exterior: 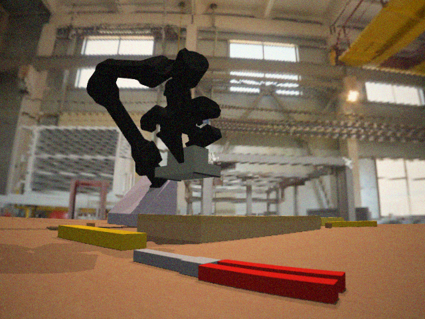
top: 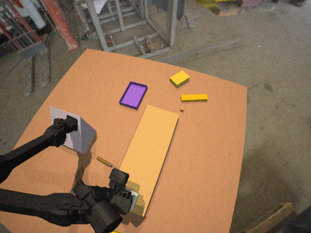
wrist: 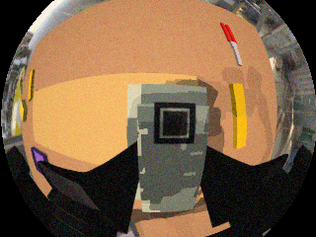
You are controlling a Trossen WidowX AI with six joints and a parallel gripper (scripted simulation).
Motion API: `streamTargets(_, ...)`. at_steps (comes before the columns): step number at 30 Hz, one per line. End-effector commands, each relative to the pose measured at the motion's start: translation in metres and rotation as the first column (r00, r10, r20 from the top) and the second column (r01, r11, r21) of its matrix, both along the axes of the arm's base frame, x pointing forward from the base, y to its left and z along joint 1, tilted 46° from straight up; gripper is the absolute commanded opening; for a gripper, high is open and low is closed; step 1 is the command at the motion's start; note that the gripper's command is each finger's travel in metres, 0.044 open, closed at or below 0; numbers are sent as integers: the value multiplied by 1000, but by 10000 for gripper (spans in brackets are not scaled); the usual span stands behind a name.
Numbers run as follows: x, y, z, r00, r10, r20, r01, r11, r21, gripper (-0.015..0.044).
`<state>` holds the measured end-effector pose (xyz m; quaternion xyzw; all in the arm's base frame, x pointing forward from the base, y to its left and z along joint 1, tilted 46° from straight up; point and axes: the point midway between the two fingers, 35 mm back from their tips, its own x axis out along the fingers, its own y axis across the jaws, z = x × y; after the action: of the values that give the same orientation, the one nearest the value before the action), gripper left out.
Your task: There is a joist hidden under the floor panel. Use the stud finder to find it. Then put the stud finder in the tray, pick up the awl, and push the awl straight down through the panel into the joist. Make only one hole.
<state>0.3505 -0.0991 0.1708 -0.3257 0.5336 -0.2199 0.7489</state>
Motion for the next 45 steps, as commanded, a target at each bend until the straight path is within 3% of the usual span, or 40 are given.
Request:
streamTargets(1, 5, -1, 0, 1000, -6, 17, 6, 1000, -2, 0)
streamTargets(45, 10, -55, -50, 1000, -6, 18, 6, 1000, -6, 0)
